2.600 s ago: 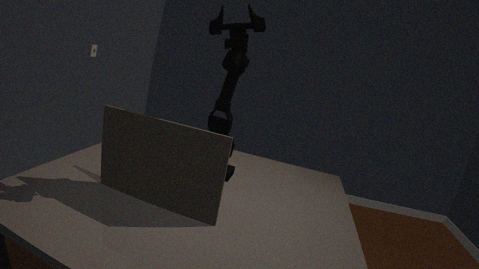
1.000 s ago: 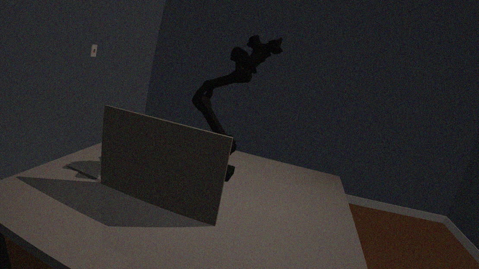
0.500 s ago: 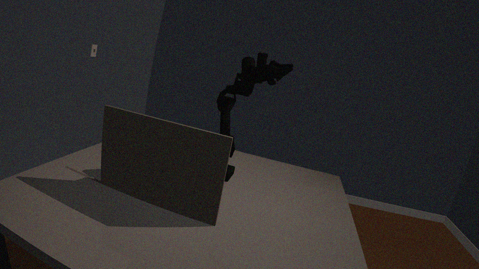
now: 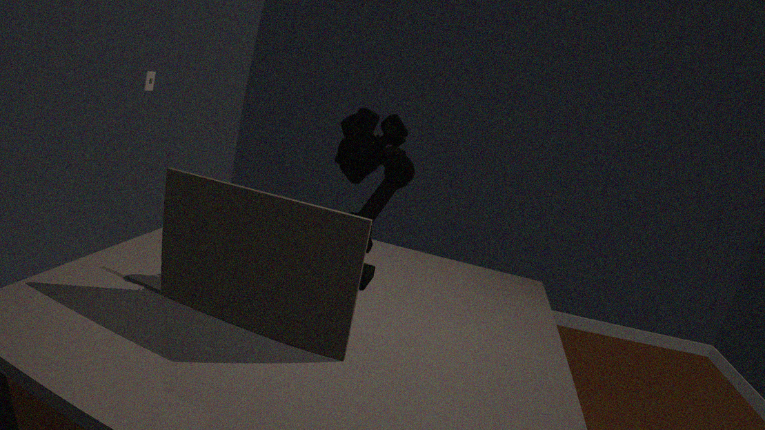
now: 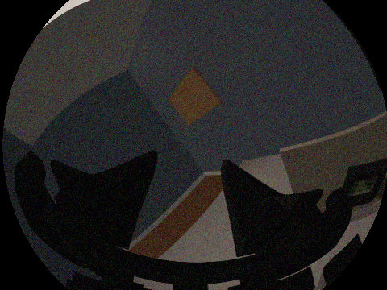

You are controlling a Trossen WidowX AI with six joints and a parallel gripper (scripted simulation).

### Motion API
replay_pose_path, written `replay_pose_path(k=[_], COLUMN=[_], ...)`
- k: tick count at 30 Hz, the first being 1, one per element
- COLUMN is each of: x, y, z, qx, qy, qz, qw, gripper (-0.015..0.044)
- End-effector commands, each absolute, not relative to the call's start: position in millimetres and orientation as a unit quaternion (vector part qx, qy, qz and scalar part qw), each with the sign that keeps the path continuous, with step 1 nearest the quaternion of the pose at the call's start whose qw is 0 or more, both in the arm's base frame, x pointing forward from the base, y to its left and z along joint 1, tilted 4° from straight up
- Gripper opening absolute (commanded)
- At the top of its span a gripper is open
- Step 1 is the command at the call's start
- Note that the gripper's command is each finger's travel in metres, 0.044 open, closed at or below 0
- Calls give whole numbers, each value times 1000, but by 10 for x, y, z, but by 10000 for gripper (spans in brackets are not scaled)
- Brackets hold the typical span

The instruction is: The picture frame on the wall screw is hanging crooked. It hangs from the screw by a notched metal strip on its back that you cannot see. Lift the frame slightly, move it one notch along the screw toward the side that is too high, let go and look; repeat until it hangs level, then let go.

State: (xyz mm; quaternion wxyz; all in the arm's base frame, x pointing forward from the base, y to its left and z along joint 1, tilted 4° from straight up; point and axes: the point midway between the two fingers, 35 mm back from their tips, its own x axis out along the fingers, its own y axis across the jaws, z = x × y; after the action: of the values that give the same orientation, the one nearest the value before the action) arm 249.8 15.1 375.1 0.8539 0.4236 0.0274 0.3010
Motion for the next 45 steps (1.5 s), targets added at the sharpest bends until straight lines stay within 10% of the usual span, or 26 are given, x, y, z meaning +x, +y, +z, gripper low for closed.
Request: replay_pose_path(k=[1, 18, 45], x=[2531, 1561, 1437], y=[-342, -1755, -1809], z=[3372, 2077, 1985], qx=[488, 748, 767], qy=[47, -43, -62], qz=[214, -65, -80], qw=[845, 659, 633], gripper=[260, 260, 260])
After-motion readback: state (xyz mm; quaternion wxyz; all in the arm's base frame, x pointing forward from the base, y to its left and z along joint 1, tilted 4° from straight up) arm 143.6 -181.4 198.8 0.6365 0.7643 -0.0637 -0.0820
